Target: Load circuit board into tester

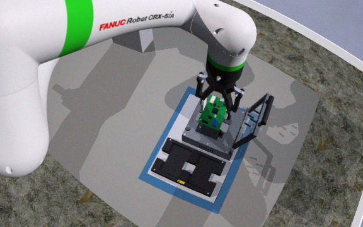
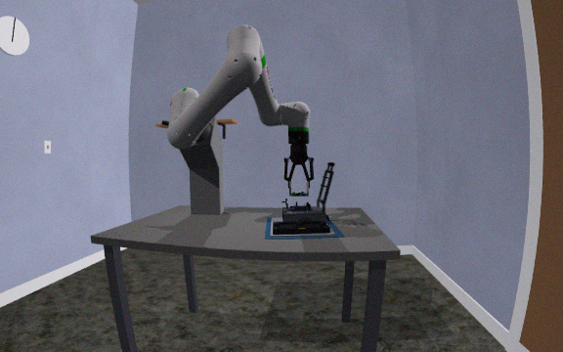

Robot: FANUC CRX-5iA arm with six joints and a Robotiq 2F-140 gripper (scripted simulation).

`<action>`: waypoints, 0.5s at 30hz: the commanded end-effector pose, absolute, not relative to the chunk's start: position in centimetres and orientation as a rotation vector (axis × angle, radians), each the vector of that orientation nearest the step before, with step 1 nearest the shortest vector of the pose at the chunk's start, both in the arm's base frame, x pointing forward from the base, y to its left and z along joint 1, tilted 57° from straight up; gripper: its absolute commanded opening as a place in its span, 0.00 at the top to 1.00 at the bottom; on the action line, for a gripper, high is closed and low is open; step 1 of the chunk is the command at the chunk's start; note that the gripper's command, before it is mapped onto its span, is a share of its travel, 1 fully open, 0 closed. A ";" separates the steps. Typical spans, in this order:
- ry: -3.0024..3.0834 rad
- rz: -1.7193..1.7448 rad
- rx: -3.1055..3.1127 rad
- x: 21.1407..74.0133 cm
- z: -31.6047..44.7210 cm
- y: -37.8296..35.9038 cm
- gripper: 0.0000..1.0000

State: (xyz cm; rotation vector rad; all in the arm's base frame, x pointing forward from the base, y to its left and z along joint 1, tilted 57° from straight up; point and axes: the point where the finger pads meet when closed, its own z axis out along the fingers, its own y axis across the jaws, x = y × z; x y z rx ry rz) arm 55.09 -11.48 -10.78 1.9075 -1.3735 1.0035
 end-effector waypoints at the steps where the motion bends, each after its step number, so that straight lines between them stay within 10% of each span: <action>1: -1.374 1.004 1.908 55.1 -10.8 -11.5 0.54; 15: -1.374 1.004 1.908 55.2 -11.1 -11.9 0.54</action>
